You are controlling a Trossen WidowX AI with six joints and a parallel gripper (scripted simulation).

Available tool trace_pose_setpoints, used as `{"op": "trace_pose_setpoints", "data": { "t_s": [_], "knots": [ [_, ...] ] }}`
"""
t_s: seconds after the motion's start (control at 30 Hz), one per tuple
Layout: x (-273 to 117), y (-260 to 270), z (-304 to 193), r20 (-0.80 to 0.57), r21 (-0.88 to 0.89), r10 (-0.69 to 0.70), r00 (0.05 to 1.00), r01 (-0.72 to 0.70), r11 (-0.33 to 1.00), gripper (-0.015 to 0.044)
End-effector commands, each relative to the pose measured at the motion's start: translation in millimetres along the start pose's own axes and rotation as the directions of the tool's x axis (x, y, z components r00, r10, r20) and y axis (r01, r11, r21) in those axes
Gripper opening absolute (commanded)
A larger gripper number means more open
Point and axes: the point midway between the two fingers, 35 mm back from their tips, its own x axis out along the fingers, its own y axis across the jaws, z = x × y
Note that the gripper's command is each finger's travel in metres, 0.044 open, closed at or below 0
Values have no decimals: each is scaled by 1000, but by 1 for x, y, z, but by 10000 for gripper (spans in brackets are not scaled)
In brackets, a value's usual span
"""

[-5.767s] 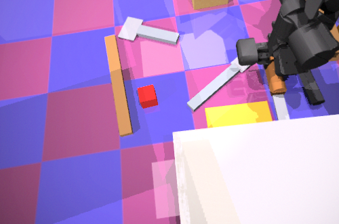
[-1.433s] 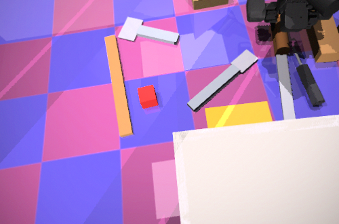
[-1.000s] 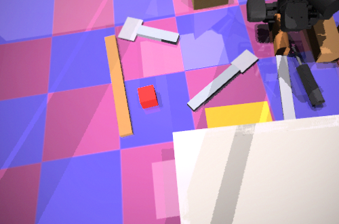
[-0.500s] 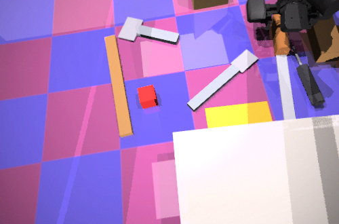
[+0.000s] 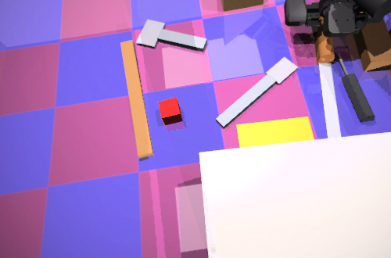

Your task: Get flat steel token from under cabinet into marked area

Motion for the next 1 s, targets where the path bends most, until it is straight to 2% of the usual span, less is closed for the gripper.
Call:
{"op": "trace_pose_setpoints", "data": {
  "t_s": [0.0,0.07,0.1,0.97],
  "knots": [
    [0,0,0,0,-3,0,1000,0,1000,59],
    [0,0,0,0,-3,0,1000,0,1000,6],
    [0,0,0,0,-3,0,1000,0,1000,0],
    [0,1,26,0,-7,-2,1000,2,1000,0]
  ]
}}
